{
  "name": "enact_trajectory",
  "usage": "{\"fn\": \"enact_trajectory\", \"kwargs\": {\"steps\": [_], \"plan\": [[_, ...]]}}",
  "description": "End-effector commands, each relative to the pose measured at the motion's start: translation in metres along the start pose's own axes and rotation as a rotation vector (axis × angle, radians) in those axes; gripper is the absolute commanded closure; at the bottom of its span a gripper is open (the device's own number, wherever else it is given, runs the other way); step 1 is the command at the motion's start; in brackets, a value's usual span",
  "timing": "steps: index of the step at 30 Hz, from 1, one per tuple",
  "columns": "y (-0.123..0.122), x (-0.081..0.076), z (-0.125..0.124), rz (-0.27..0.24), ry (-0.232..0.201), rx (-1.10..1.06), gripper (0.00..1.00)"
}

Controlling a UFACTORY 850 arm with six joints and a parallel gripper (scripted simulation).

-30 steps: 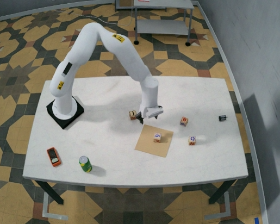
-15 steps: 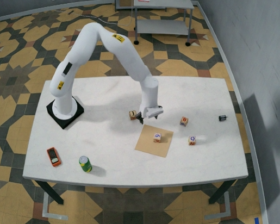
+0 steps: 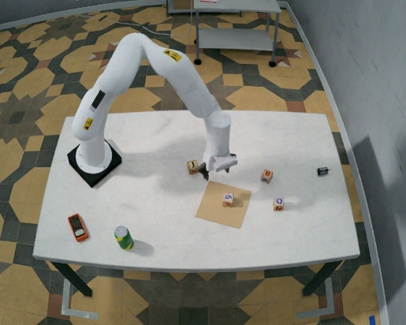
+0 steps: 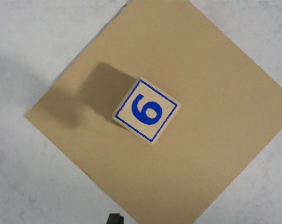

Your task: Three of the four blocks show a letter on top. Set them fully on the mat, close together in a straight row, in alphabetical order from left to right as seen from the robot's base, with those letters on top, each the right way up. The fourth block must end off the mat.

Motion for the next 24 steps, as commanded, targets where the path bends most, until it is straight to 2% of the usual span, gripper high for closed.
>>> {"fn": "enact_trajectory", "kwargs": {"steps": [1, 2, 4, 5, 7, 8, 10, 11, 13, 14, 16, 17, 19, 20, 21, 22, 24], "plan": [[0.018, -0.002, -0.044, 0.009, 0.001, 0.002, 0.0], [0.024, -0.002, -0.06, 0.012, 0.0, 0.003, 0.0], [0.025, -0.002, -0.063, 0.012, 0.0, 0.003, 0.0], [0.032, -0.002, -0.082, 0.014, 0.0, 0.003, 0.0], [0.032, -0.002, -0.084, 0.014, 0.0, 0.004, 0.0], [0.04, -0.002, -0.106, 0.015, -0.001, 0.004, 0.0], [0.04, -0.002, -0.106, 0.015, -0.001, 0.004, 0.0], [0.047, -0.001, -0.127, 0.015, -0.001, 0.004, 0.0], [0.047, -0.001, -0.127, 0.015, -0.001, 0.004, 0.0], [0.052, -0.001, -0.147, 0.014, 0.0, 0.004, 0.0], [0.052, -0.001, -0.147, 0.014, 0.0, 0.004, 0.0], [0.057, 0.0, -0.165, 0.011, 0.0, 0.004, 0.0], [0.057, 0.0, -0.165, 0.011, 0.0, 0.004, 0.0], [0.061, 0.001, -0.18, 0.009, 0.001, 0.003, 0.0], [0.061, 0.001, -0.18, 0.009, 0.001, 0.003, 0.0], [0.064, 0.001, -0.192, 0.006, 0.002, 0.002, 0.0], [0.066, 0.002, -0.201, 0.003, 0.002, 0.001, 0.0]]}}
Point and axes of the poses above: the point where the finger pads meet when closed, its own x axis out along the fingers, its own z axis across the jaws, y = z × x, the point moved 1 cm from there along -x, back along the fingers, and after that the axes turned 14 degrees about x, right-handed, at the moved point
